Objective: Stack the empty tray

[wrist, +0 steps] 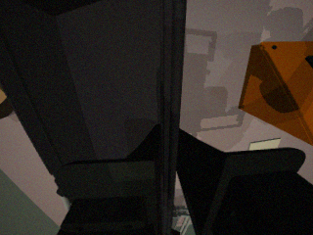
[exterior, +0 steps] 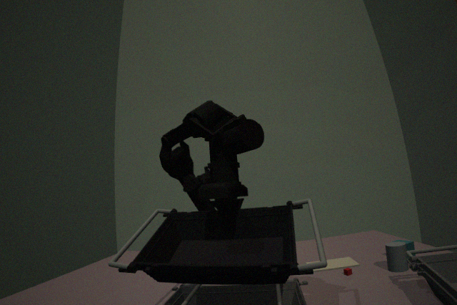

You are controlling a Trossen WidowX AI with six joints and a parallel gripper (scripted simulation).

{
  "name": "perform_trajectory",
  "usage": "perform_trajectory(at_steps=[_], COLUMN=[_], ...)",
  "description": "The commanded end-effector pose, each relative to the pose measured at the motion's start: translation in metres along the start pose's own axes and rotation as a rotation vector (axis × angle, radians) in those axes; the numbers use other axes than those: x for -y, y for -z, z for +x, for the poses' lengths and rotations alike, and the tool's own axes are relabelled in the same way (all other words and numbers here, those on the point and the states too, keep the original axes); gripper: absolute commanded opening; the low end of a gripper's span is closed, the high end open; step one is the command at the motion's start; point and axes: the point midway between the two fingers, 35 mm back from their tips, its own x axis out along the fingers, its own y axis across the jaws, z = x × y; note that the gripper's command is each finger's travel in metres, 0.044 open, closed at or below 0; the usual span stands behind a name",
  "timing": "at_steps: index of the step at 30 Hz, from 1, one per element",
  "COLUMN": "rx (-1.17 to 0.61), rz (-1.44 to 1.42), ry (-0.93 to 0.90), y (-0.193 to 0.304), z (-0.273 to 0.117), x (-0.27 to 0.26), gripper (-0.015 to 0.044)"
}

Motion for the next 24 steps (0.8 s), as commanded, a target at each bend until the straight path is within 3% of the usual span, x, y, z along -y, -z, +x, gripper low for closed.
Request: perform_trajectory(at_steps=[1,24], rx=[-0.008,-0.006], rz=[0.009,0.01], ry=[-0.019,-0.016], y=[0.001,0.015], z=[-0.005,-0.006], x=[-0.002,0.0], gripper=[0.0,0.0])
